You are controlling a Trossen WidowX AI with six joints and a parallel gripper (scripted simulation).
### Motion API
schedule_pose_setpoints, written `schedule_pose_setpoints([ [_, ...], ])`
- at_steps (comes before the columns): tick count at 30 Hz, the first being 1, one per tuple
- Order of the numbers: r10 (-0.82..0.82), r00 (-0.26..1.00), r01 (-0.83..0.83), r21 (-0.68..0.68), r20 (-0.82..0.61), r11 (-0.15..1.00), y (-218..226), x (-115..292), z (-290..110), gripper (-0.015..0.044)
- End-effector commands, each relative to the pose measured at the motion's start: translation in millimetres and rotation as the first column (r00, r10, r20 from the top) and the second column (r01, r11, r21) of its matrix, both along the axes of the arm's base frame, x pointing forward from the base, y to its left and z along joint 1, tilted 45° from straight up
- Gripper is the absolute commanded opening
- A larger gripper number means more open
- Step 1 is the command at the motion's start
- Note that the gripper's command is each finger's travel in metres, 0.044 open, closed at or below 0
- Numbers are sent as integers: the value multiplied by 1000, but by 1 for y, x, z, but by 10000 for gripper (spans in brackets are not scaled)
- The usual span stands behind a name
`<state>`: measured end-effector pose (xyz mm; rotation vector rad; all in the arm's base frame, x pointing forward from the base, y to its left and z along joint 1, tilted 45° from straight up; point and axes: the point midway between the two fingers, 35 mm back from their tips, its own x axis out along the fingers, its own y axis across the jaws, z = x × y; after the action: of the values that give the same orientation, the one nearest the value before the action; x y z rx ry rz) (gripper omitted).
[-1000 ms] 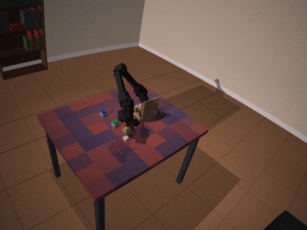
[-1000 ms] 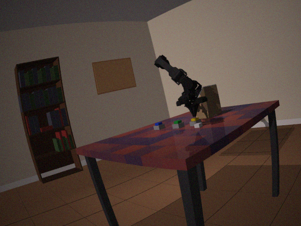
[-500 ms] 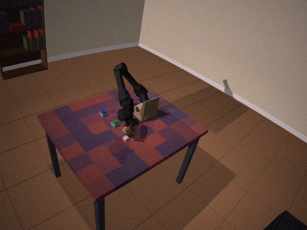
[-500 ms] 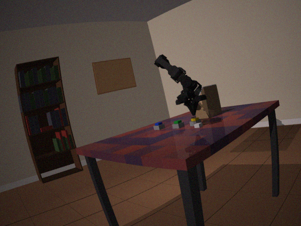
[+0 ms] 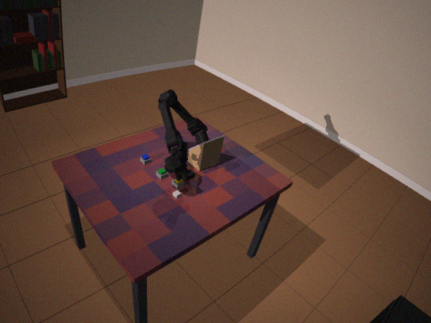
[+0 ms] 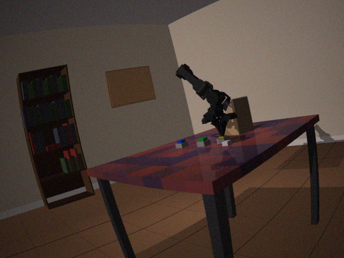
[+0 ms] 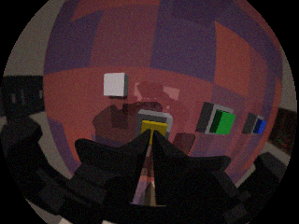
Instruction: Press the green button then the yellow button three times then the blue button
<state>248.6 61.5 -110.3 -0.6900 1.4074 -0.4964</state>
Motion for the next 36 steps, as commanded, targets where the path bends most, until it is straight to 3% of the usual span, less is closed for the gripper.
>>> schedule_pose_setpoints([
  [1, 3, 1000, -3, -14, -12, 1000, -5, -2, -2, 20],
  [16, 3, 1000, -3, -14, -12, 1000, -5, -2, -2, 20],
  [24, 3, 1000, -3, -12, -13, 1000, 23, -6, 25, 20],
  [28, 3, 1000, -3, -10, -14, 1000, 61, -12, 64, 20],
  [36, 16, 1000, -16, 10, -15, 1000, 55, 1, 81, 20],
])
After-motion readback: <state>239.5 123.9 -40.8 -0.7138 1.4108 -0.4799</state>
